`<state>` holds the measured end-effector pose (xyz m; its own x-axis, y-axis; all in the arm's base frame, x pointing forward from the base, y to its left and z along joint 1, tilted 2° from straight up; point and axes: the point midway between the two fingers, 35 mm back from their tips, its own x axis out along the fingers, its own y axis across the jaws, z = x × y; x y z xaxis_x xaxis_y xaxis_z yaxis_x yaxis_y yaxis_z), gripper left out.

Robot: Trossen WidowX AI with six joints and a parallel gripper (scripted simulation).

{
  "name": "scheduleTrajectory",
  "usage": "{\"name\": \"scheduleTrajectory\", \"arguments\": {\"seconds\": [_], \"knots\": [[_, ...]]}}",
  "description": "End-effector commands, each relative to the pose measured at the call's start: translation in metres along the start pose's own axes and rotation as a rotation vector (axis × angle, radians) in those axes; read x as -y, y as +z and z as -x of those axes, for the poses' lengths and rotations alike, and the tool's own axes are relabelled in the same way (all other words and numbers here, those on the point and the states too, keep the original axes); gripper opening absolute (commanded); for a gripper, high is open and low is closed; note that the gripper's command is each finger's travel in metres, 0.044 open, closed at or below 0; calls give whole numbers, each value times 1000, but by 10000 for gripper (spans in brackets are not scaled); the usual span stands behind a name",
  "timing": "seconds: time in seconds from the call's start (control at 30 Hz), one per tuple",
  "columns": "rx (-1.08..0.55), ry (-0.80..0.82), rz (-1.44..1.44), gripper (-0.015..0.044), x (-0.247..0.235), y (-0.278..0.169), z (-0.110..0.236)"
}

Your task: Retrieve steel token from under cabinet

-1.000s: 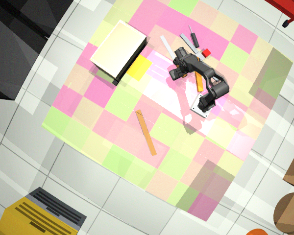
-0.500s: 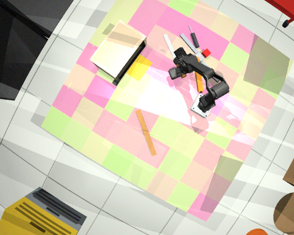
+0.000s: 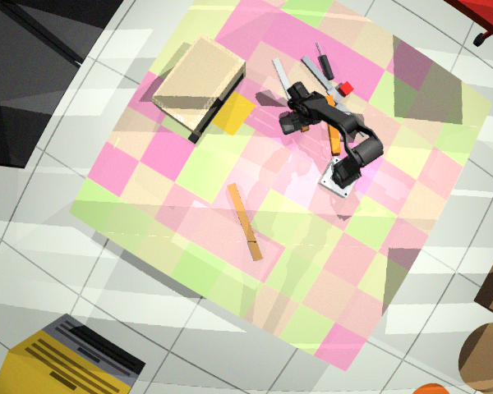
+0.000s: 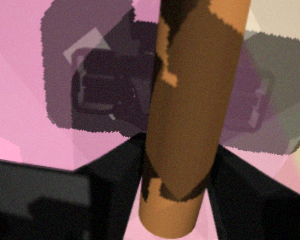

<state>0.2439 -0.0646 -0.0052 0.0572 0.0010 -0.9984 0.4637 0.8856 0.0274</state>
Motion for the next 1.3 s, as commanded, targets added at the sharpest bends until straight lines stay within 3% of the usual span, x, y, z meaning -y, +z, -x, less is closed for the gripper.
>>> {"name": "scheduleTrajectory", "arguments": {"seconds": [0.0,1.27], "knots": [[3,-1,-1,0,-5,0,0],[2,3,-10,0,-41,-8,1]]}}
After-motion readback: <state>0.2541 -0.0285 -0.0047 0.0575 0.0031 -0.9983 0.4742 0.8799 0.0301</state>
